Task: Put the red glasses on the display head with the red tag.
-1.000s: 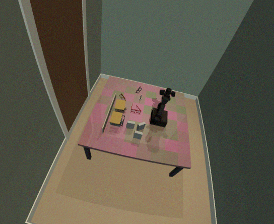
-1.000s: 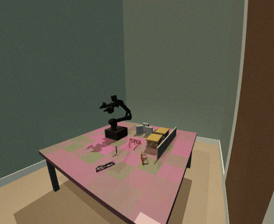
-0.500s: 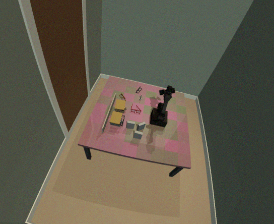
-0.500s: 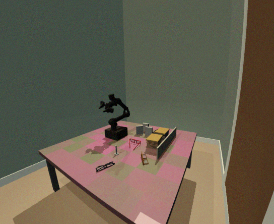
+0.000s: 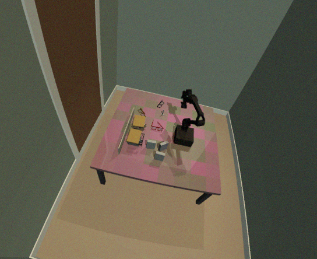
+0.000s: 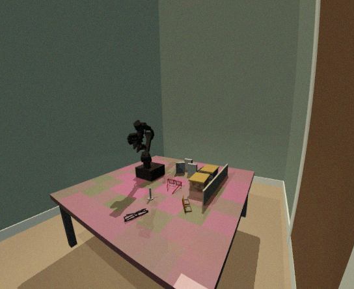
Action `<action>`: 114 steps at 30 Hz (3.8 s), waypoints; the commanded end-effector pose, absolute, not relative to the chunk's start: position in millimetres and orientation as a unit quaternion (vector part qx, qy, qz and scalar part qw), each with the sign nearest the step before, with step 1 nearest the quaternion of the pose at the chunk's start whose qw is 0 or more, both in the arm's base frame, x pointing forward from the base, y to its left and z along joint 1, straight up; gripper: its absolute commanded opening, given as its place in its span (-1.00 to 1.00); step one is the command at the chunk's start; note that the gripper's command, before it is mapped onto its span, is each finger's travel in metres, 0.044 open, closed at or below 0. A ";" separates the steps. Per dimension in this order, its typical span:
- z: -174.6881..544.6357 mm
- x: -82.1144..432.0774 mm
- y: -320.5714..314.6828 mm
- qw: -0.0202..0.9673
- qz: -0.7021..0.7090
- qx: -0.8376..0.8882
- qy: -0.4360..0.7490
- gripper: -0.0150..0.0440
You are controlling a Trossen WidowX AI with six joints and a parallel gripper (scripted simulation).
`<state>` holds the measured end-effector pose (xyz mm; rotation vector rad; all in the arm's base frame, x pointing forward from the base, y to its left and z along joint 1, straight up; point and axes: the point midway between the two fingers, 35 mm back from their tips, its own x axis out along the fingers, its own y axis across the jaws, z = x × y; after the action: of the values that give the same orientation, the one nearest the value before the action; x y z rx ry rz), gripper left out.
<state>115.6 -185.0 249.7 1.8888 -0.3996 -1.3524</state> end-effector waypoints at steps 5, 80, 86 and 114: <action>199.4 220.8 -166.5 0.599 -0.489 0.599 0.209 0.19; -35.4 341.2 39.5 0.717 0.038 -0.038 0.695 -0.08; -42.6 340.2 40.2 0.716 0.038 -0.038 0.696 -0.08; -42.0 340.5 37.5 0.716 0.038 -0.036 0.696 -0.45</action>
<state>340.6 37.7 -41.7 -0.0798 1.5396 0.0862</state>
